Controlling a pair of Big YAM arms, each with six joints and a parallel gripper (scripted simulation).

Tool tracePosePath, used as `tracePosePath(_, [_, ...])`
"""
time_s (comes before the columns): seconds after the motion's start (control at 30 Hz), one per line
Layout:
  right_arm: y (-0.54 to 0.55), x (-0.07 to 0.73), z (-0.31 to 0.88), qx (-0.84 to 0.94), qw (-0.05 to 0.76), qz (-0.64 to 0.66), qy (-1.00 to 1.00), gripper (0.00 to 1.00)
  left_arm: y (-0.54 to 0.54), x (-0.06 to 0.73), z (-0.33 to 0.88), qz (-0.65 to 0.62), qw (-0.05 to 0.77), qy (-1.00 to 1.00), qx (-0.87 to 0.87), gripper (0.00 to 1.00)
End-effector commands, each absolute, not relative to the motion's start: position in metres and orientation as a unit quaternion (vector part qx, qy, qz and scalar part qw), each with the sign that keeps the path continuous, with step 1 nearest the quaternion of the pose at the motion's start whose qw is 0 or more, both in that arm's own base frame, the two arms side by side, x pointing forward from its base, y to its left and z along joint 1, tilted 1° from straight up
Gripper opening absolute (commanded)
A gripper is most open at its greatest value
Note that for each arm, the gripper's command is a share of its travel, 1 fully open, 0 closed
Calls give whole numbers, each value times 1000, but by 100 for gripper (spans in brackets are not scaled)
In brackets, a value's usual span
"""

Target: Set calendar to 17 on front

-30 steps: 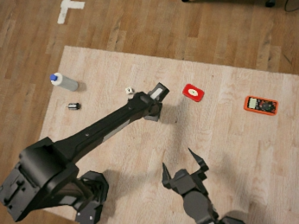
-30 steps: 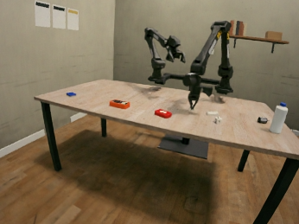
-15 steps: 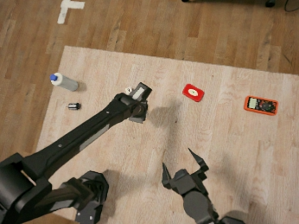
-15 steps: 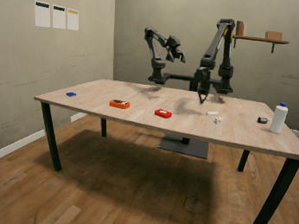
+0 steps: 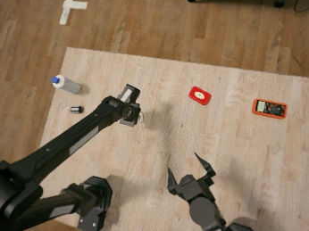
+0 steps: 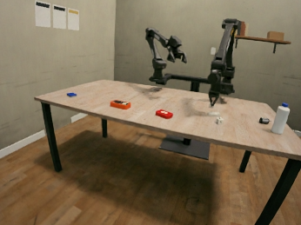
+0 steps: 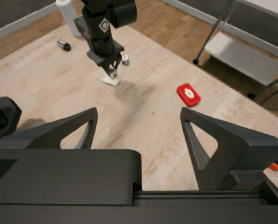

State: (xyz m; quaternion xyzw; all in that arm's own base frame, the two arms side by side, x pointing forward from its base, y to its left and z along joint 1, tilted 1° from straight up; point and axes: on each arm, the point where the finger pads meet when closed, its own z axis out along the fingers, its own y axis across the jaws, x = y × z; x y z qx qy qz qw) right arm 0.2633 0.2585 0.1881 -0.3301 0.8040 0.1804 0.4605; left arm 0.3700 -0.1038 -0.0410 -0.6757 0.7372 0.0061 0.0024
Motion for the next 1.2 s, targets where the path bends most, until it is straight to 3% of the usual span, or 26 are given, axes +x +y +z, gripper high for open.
tracePosePath(0.0, [260,267,194,-327,464,181,803,100,-109,376,-37,0,6,775,-633,25])
tracePosePath(0.5, [260,267,194,-327,464,181,803,100,-110,379,-37,0,13,939,-342,25])
tracePosePath(1.17, [260,267,194,-327,464,181,803,100,-111,381,-31,2,22,1000,-13,25])
